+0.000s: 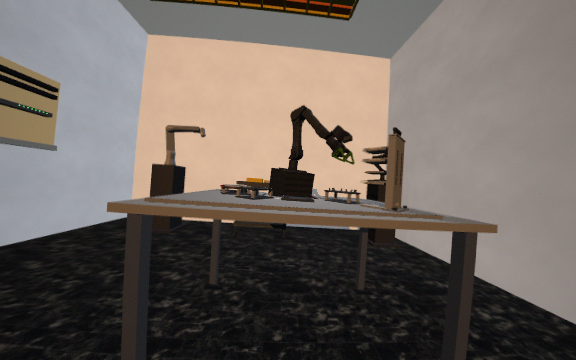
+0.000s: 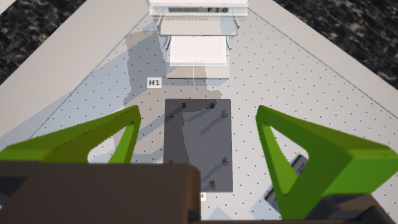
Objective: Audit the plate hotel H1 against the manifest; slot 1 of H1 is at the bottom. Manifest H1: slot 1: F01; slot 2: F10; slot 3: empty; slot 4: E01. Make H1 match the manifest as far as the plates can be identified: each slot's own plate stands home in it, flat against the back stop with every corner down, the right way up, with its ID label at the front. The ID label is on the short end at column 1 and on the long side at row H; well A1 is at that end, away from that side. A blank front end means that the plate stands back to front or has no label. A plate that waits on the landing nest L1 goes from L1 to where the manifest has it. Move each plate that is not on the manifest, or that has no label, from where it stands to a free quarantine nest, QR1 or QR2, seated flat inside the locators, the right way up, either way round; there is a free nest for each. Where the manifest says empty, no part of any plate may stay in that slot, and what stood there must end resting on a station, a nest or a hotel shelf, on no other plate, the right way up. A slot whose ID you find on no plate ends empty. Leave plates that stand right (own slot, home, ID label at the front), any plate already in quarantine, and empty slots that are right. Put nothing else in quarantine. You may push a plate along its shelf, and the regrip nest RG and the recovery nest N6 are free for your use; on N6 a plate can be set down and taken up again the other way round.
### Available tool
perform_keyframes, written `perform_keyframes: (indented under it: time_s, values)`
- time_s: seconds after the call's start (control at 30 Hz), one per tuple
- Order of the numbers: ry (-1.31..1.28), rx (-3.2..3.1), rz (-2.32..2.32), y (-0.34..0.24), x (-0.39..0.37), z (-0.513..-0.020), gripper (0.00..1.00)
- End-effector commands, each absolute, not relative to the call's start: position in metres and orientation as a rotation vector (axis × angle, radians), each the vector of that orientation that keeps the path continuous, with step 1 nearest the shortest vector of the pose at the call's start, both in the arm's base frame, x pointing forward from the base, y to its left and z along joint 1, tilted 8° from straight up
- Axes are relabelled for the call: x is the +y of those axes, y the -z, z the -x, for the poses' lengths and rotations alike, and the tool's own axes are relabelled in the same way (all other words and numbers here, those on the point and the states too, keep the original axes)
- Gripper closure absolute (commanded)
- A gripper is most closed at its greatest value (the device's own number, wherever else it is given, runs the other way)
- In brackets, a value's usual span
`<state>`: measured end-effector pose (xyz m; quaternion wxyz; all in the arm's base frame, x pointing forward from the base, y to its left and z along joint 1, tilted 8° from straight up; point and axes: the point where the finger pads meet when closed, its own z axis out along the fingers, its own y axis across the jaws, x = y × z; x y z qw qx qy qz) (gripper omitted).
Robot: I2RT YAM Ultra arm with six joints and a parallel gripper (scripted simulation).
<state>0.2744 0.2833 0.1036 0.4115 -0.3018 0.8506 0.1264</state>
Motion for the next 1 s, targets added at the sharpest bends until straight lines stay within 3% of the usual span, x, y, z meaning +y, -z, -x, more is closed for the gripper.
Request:
perform_keyframes:
  time_s: [0.0, 0.97]
  values:
    - [-0.337, 2.108, 0.744, -0.113, 0.289, -0.279, 0.0]
    - [-0.338, 2.107, 0.743, -0.117, 0.306, -0.301, 0.0]
